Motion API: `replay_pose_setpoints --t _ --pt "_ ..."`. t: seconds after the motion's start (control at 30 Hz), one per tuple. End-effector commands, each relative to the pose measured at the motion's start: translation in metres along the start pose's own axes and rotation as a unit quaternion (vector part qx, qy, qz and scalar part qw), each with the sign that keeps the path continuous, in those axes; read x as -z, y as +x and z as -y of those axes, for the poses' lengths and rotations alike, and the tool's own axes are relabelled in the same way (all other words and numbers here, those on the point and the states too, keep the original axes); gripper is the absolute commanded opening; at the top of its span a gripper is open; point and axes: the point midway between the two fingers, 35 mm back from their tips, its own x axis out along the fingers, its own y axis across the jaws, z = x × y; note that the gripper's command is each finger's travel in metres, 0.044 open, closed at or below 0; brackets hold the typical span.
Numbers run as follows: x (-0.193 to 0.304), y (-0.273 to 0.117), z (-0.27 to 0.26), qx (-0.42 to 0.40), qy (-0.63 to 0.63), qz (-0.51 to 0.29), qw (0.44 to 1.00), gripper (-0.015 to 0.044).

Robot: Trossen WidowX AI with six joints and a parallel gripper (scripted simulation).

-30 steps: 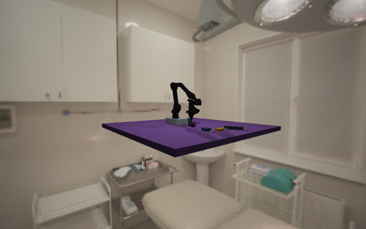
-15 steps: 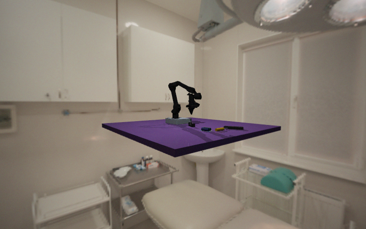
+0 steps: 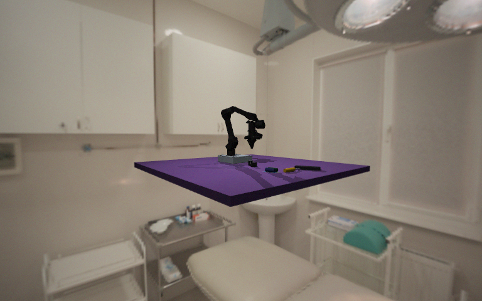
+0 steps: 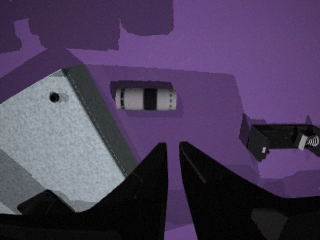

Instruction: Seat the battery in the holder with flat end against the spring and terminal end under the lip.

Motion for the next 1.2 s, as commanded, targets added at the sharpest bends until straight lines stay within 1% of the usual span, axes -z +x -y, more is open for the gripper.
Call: replay_pose_setpoints --t 0.0,0.07,0.17,0.27,0.37,0.43,0.87,1.17 --pt "-0.001 0.01 -0.003 -0.001 -0.103 -0.001 0.995 0.0105" --pt "-0.001 0.019 -0.005 -0.002 -0.206 -0.001 0.979 0.0157" --pt "-0.002 0.032 -0.009 -0.002 -0.354 0.0 0.935 0.0236" --pt "-0.002 0.045 -0.013 -0.002 -0.495 0.0 0.869 0.0237" --pt "-0.002 0.058 -0.018 -0.002 -0.623 0.001 0.782 0.0237" --pt "-0.001 0.063 -0.02 -0.002 -0.675 0.001 0.738 0.0237" --pt "-0.001 0.064 -0.02 -0.002 -0.681 0.001 0.732 0.0237" --pt "-0.002 0.078 -0.02 -0.002 -0.681 0.001 0.732 0.0237"
